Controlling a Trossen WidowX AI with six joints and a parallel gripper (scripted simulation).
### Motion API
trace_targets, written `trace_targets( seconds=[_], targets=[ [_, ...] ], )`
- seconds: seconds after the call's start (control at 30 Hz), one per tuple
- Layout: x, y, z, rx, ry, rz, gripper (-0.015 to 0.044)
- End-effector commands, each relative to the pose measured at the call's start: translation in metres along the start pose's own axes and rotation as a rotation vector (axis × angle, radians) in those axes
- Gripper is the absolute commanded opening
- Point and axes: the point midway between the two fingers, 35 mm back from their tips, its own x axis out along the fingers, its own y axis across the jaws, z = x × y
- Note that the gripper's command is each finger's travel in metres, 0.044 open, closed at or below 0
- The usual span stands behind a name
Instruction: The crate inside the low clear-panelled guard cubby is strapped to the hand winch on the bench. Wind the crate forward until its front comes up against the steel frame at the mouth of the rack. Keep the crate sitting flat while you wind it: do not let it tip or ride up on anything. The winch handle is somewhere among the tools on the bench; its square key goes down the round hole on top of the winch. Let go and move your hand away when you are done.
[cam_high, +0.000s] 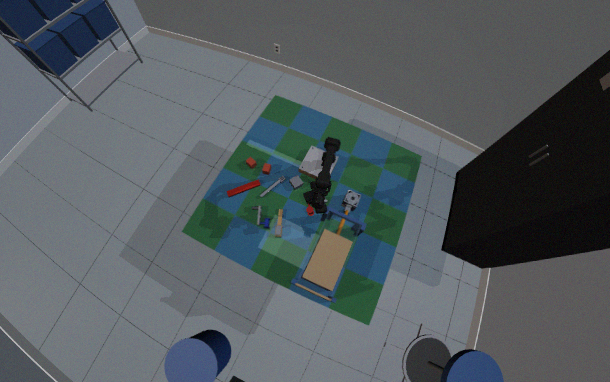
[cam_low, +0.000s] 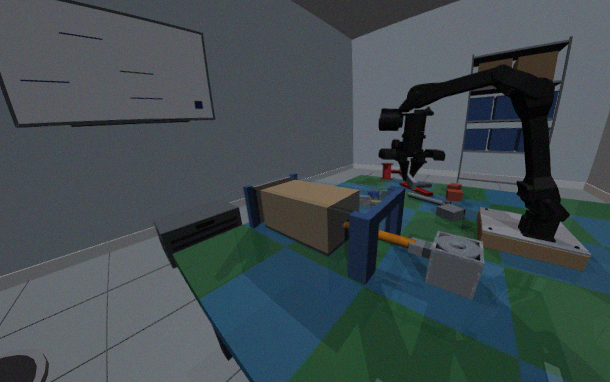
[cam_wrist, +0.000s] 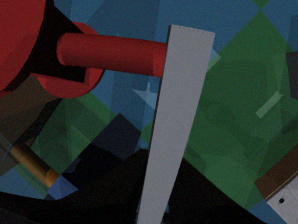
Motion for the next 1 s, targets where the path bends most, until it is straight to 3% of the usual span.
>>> trace_targets(
  seconds=[0.0,0.5,0.97],
  targets=[
    [-0.005,0.009,-0.026,-0.102,-0.001,0.026,0.0],
    [-0.01,0.023,-0.104,-0.403,0.004,0.068,0.0],
    [-0.012,0.003,-0.181,-0.74,0.007,0.041,0.0]
  ],
)
